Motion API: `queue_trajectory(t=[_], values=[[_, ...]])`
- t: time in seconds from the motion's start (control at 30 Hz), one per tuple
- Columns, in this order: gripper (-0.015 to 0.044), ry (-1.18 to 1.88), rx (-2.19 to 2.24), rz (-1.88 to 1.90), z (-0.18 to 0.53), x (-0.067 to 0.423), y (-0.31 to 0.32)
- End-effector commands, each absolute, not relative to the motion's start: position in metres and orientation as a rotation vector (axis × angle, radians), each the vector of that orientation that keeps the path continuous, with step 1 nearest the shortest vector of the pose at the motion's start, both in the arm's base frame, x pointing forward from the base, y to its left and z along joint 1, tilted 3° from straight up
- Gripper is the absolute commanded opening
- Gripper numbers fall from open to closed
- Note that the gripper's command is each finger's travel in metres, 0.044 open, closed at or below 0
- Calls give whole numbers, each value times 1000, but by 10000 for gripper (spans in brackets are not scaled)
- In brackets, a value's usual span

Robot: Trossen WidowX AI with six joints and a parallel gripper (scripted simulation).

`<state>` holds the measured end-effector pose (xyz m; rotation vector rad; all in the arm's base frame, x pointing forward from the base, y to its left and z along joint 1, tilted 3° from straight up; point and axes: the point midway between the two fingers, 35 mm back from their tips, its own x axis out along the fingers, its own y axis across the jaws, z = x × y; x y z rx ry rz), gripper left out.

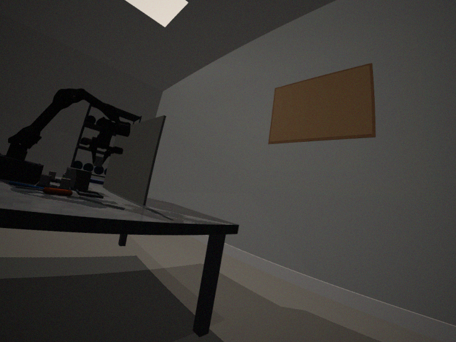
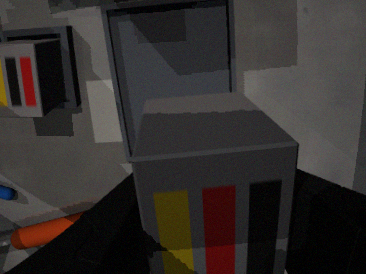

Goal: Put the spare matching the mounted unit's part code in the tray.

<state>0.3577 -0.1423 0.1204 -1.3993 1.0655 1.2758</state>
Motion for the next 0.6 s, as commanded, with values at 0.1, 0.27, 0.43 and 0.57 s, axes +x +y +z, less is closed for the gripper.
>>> queue_trajectory(t=[0.1, 0.27, 0.43, 0.57], values=[[0, 1058, -1400, 1277, 113, 360, -142], [0, 1058, -1400, 1277, 108, 361, -142], [0, 1058, -1400, 1277, 103, 362, -143], [0, 1058, -1400, 1277, 99, 363, -143]])
